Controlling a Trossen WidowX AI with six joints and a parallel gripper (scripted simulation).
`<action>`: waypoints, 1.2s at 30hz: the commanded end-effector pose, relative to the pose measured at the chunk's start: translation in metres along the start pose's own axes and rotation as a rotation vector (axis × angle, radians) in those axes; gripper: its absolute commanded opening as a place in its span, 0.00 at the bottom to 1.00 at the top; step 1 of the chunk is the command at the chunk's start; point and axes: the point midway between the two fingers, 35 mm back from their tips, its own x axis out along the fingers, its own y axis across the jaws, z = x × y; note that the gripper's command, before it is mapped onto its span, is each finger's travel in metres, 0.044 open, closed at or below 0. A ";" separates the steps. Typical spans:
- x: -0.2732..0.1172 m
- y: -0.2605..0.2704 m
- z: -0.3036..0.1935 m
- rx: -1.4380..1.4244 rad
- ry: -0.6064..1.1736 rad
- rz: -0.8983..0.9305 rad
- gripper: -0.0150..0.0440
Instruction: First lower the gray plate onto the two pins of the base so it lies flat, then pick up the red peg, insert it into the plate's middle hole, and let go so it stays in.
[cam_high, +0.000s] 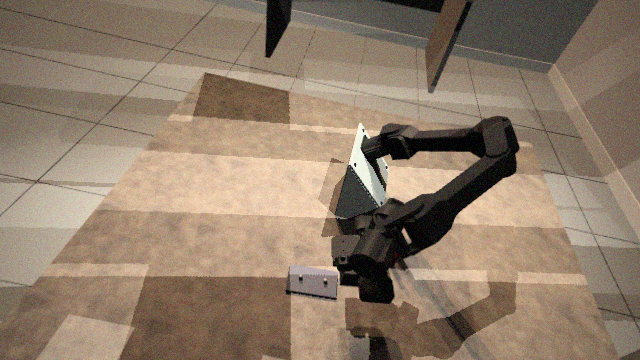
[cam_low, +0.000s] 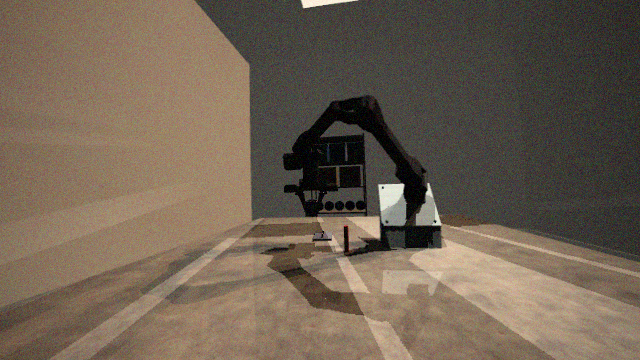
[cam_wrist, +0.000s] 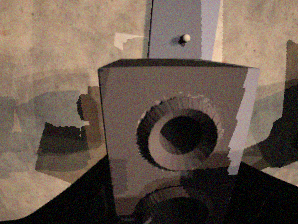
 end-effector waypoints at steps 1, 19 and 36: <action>0.007 -0.005 0.014 0.013 -0.003 -0.005 0.25; 0.032 -0.023 0.064 0.058 -0.004 -0.006 0.25; 0.050 -0.039 0.095 0.090 -0.002 -0.005 0.25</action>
